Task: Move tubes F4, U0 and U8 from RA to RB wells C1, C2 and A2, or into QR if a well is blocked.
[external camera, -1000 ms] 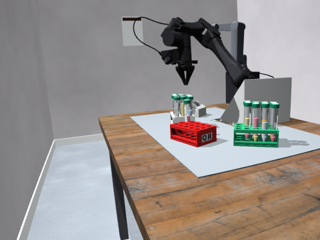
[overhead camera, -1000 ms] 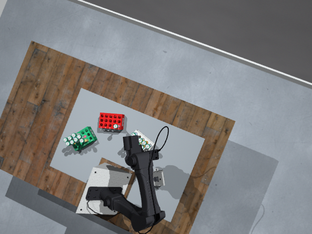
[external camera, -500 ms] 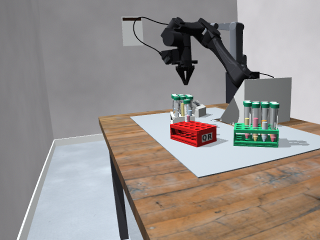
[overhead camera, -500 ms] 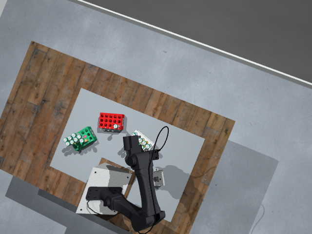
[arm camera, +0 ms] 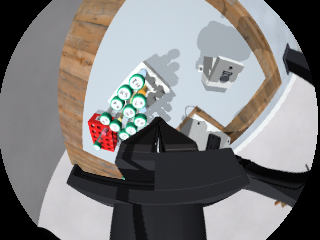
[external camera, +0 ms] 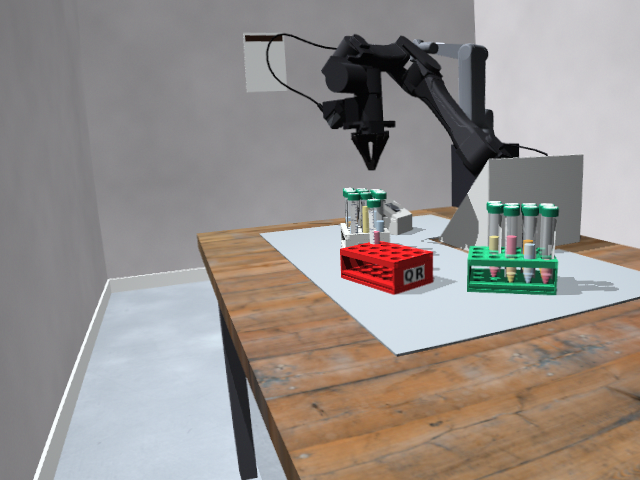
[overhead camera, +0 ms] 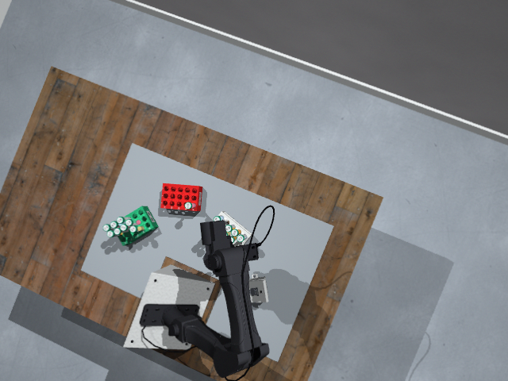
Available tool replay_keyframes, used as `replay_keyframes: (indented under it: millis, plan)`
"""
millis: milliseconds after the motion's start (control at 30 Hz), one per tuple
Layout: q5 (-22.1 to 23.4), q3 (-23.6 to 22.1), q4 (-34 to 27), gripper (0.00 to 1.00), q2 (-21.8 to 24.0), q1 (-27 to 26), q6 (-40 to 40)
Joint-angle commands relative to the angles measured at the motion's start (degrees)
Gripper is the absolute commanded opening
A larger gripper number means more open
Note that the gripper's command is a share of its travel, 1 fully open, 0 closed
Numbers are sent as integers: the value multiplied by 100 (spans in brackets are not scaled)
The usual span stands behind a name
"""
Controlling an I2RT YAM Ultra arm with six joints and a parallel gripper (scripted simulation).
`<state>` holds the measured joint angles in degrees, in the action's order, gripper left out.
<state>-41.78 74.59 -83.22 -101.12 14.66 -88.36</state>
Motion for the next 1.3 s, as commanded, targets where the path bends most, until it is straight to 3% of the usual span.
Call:
replay_keyframes:
  millis: [0, 467, 1267]
  plan:
    - [-140, -156, -167, 0, 255, -45, 118]
    - [-271, -317, -409, 0, 1063, -468, 654]
    - [-274, -313, -409, 0, 996, -365, 674]
